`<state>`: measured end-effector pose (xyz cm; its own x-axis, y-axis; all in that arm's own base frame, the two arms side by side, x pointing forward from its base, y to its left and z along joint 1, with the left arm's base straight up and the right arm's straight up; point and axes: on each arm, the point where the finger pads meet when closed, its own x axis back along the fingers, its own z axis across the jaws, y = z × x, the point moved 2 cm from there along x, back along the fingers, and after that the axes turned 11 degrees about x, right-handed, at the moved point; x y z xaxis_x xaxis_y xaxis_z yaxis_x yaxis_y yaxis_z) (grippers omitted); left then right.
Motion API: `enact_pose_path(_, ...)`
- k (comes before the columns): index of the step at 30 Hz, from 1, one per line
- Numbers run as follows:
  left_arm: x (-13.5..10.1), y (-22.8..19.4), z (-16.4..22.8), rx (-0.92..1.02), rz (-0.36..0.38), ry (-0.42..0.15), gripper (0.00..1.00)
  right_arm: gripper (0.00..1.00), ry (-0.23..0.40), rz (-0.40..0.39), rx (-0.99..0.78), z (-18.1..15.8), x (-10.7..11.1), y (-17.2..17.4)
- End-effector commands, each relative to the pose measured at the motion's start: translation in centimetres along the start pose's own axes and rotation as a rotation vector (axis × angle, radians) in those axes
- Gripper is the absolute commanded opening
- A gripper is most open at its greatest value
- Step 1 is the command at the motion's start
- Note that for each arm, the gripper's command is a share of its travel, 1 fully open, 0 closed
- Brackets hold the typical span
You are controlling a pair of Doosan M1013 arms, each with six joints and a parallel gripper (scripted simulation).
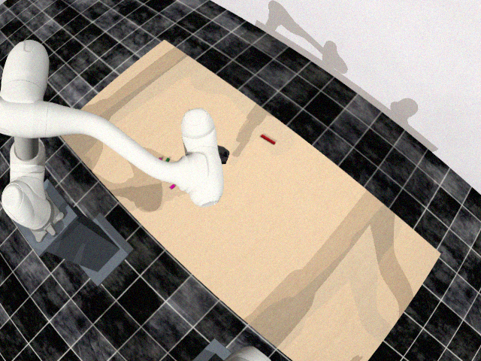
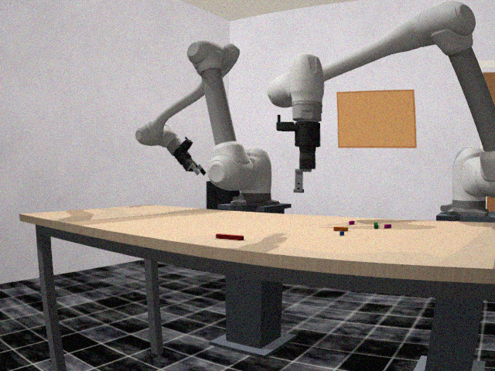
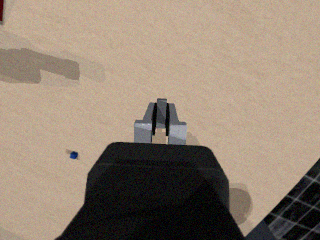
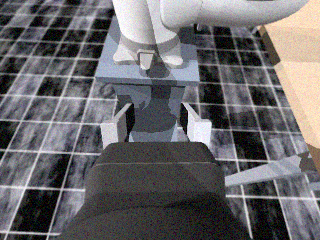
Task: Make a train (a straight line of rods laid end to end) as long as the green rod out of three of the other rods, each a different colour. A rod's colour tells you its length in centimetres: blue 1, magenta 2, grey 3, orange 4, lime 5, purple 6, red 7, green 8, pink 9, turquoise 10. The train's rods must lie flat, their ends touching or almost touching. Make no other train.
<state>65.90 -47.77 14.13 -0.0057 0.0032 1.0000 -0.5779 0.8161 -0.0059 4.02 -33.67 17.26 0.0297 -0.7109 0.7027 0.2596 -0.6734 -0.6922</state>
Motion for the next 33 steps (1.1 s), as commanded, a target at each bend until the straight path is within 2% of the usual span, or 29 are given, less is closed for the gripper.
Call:
enact_pose_path(1,0.0,1.0,-4.1,-0.056,-0.007,0.005,0.24,1.0,0.009,-0.009,0.001,0.2,0.0,0.0)
enact_pose_path(12,0.0,4.0,-12.3,-0.174,-0.006,0.006,0.24,1.0,0.009,-0.009,0.001,0.2,0.0,0.0)
enact_pose_path(14,0.0,4.0,-12.3,-0.174,-0.006,0.006,0.24,1.0,0.009,-0.009,0.001,0.2,0.0,0.0)
enact_pose_path(15,0.0,4.8,-14.3,-0.202,-0.006,0.006,0.24,1.0,0.009,-0.009,0.001,0.2,0.0,0.0)
enact_pose_path(20,0.0,6.5,-17.5,-0.251,-0.006,0.006,0.24,1.0,0.009,-0.009,0.001,0.2,0.0,0.0)
enact_pose_path(33,0.0,6.8,-17.9,-0.258,-0.007,0.006,0.24,1.0,0.009,-0.009,0.001,0.2,0.0,0.0)
